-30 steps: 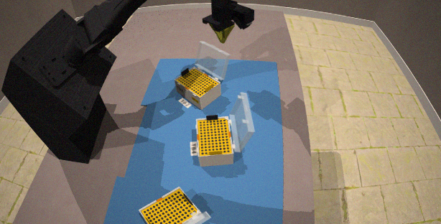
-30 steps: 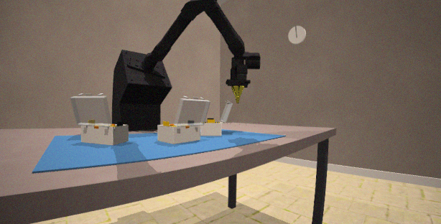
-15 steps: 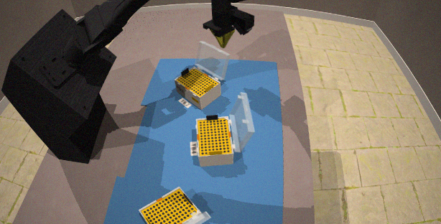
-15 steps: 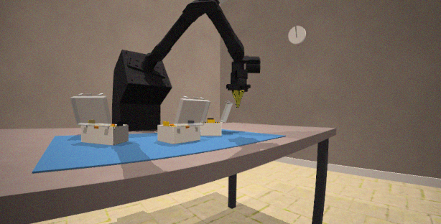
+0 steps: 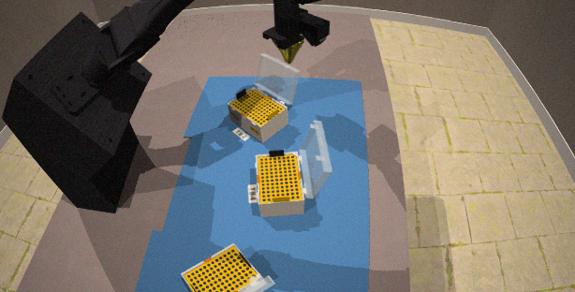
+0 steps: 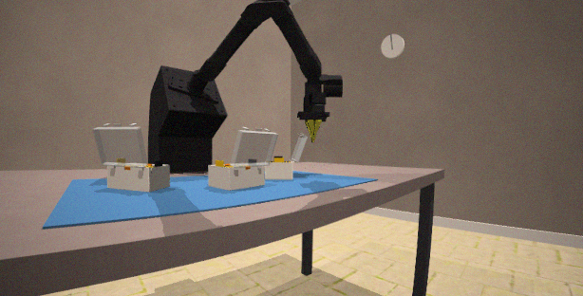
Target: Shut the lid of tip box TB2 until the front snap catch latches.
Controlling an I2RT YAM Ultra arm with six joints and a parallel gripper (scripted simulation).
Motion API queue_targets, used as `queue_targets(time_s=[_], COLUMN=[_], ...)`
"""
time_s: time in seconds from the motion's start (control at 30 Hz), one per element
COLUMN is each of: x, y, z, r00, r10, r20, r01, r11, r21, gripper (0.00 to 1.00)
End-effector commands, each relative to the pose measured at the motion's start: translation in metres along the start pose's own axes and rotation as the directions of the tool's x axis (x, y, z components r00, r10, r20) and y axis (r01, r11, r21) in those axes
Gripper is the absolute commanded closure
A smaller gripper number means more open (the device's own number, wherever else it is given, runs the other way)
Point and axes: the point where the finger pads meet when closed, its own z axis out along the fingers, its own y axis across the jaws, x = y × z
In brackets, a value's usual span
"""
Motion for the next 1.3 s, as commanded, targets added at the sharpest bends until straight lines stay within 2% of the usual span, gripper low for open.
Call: queue_targets(time_s=[0.0,1.27], x=[-0.003,-0.002], y=[0.001,-0.042], z=[-0.005,-0.010], r00=[1.000,1.000], r10=[0.007,0.007], r20=[0.001,0.001], r01=[-0.007,-0.007], r11=[1.000,1.000], r21=[-0.015,-0.014], gripper=[1.00,1.00])
